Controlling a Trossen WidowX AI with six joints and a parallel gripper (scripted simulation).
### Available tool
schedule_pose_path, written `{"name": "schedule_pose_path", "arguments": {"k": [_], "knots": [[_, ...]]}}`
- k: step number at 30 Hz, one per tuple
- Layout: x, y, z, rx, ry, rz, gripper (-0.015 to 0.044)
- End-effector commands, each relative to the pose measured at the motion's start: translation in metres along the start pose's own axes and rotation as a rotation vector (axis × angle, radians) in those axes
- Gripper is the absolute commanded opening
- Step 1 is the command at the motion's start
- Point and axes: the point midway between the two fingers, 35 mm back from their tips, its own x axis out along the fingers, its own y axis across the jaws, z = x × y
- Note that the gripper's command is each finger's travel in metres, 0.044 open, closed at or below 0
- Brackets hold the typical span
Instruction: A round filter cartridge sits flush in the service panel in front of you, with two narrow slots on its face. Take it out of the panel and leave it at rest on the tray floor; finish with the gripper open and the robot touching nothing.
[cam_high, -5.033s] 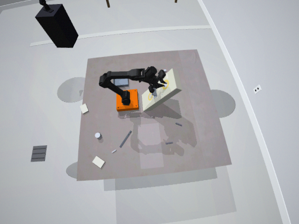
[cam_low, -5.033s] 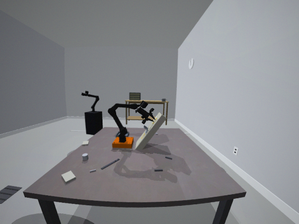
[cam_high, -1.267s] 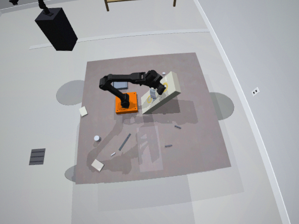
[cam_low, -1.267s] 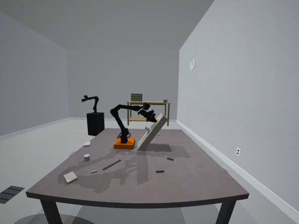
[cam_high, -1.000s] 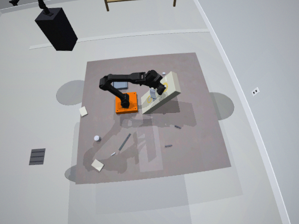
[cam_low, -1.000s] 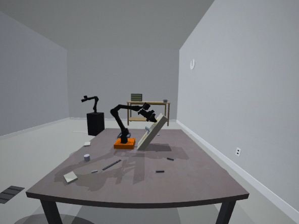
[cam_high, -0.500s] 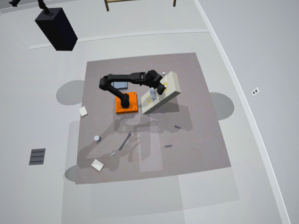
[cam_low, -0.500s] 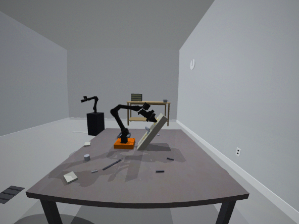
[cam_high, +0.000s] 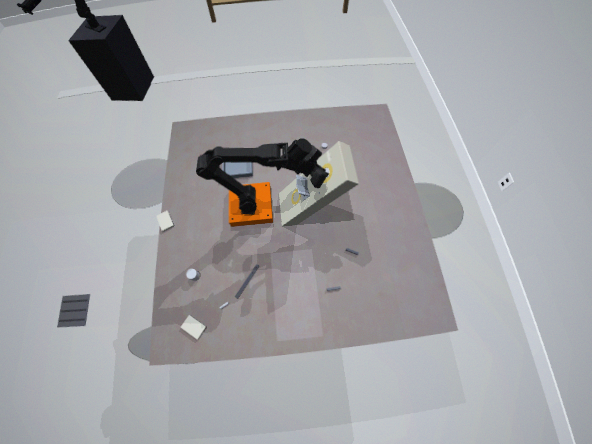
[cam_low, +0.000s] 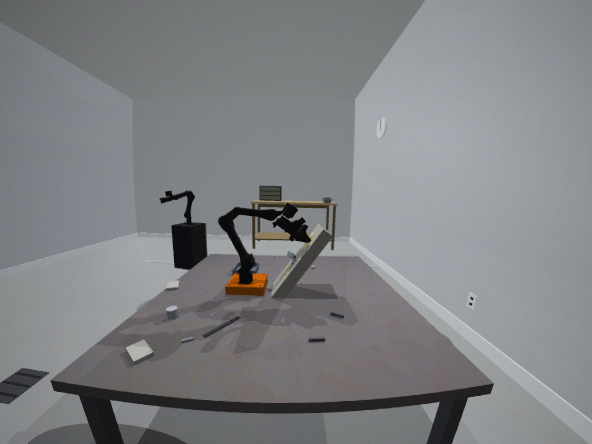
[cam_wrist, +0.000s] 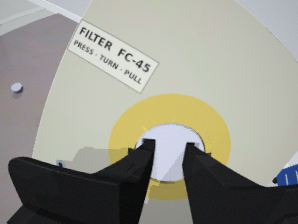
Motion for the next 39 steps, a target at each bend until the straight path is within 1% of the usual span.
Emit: {"name": "schedule_pose_path", "arguments": {"k": [1, 28, 39], "knots": [[0.007, -0.001, 0.0, -0.004, 0.004, -0.002, 0.0], [0.007, -0.001, 0.0, -0.004, 0.004, -0.002, 0.0], [-0.063, -0.001, 0.001, -0.004, 0.008, 0.0, 0.0]]}}
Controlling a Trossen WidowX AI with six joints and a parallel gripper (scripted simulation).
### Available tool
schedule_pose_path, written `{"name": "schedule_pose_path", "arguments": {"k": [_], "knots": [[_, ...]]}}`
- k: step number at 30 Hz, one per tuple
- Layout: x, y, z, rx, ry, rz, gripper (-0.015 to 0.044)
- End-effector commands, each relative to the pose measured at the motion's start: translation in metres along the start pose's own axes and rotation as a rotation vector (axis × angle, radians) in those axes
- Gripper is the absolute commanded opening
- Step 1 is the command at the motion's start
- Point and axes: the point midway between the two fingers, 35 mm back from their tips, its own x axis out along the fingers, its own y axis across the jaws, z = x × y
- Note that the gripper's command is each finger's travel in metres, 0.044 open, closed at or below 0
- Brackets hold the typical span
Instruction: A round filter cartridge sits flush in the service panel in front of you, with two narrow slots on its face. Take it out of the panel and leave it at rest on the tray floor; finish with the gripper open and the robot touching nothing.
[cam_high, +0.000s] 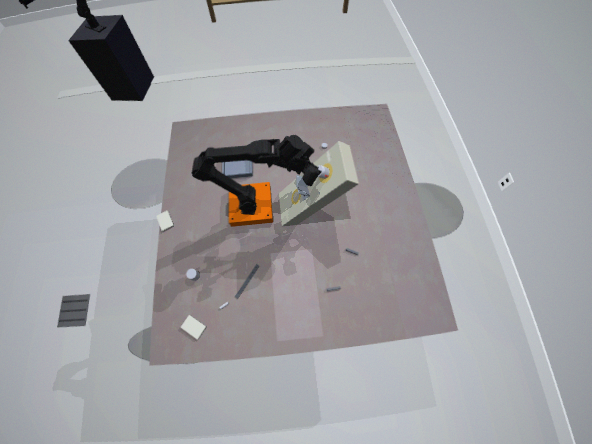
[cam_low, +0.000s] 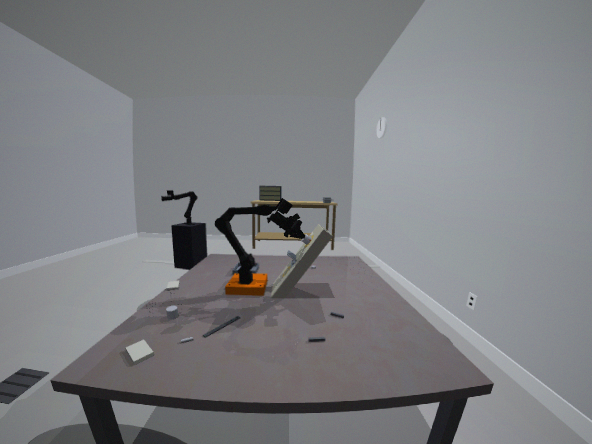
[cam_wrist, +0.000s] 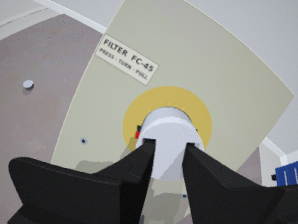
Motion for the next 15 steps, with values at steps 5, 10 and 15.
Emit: {"name": "schedule_pose_path", "arguments": {"k": [5, 10, 15], "knots": [[-0.033, 0.0, -0.002, -0.002, 0.0, -0.006, 0.0], [-0.033, 0.003, -0.008, -0.002, 0.0, -0.006, 0.0], [-0.032, 0.01, -0.023, -0.001, 0.001, -0.006, 0.0]]}}
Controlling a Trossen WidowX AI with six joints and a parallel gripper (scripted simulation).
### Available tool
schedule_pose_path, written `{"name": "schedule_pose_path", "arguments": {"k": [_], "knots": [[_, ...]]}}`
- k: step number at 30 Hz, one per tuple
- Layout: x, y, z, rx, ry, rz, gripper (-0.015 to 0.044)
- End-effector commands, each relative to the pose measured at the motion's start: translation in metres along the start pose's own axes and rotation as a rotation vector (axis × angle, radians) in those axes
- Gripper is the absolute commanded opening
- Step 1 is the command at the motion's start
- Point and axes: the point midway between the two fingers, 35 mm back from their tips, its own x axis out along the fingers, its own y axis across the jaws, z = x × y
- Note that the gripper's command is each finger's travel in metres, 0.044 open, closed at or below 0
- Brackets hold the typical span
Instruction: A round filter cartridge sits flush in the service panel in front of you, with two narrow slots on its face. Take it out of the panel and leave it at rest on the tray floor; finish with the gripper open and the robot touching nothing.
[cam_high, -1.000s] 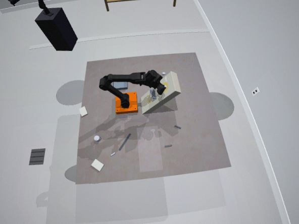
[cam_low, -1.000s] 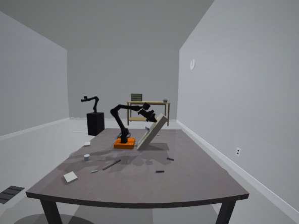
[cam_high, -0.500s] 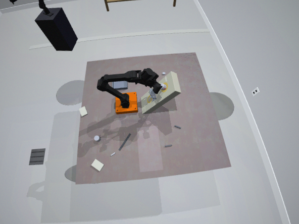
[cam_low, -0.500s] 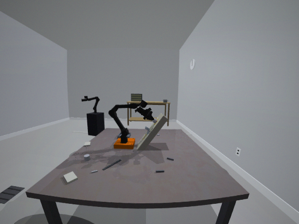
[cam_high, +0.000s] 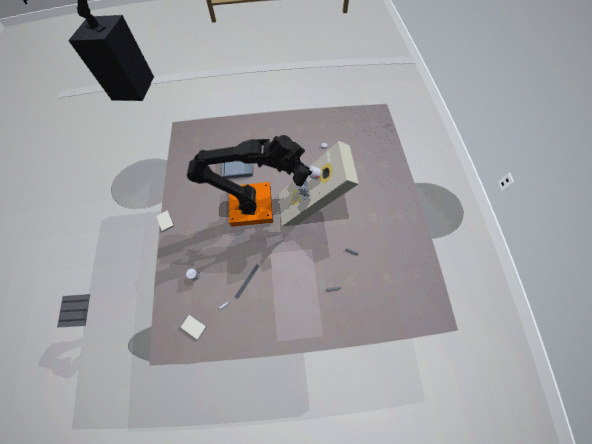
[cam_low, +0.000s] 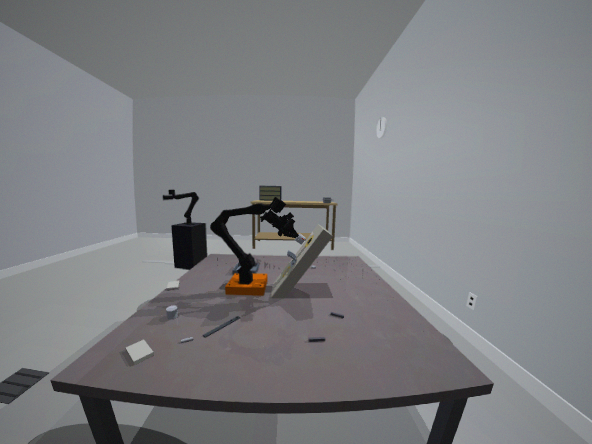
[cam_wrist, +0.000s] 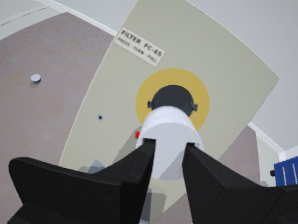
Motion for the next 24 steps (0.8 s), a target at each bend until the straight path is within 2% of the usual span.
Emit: {"name": "schedule_pose_path", "arguments": {"k": [1, 18, 22, 24], "knots": [[0.0, 0.006, -0.01, -0.005, -0.009, 0.001, 0.0], [0.008, 0.028, -0.056, -0.005, -0.007, 0.001, 0.0], [0.008, 0.025, -0.051, 0.0, 0.004, 0.002, 0.0105], [0.008, 0.025, -0.051, 0.0, 0.004, 0.002, 0.0107]]}}
